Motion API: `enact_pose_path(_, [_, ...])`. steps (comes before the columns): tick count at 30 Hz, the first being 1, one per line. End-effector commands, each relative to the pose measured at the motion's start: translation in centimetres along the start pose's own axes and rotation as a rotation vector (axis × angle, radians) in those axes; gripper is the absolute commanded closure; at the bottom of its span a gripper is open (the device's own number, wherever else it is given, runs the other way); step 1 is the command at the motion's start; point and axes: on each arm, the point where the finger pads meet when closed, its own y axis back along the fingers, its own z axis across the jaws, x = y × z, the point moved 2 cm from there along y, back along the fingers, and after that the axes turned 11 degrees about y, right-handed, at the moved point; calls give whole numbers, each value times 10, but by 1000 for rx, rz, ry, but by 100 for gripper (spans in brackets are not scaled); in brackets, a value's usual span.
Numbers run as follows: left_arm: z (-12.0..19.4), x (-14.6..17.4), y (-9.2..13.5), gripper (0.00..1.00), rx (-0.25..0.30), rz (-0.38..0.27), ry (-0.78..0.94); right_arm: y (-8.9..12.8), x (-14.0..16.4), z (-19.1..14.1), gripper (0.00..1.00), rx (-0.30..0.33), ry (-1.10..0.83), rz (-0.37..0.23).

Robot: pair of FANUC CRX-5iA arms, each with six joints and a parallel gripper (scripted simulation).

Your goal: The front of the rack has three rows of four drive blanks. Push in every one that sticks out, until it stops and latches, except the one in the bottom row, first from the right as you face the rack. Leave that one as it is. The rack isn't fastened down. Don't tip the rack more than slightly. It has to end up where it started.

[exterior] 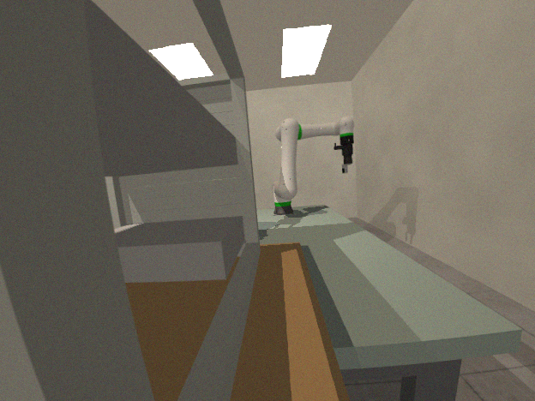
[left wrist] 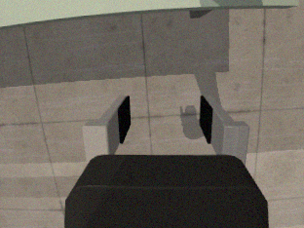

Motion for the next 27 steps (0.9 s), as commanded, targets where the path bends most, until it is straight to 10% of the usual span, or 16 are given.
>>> enact_pose_path(1, [7, -3, 5, 0, 14, 9, 28, 2, 0, -1, 0, 3, 0, 1])
enact_pose_path(27, [13, -5, 8, 0, 24, 15, 49, 2, 0, -1, 0, 3, 0, 1])
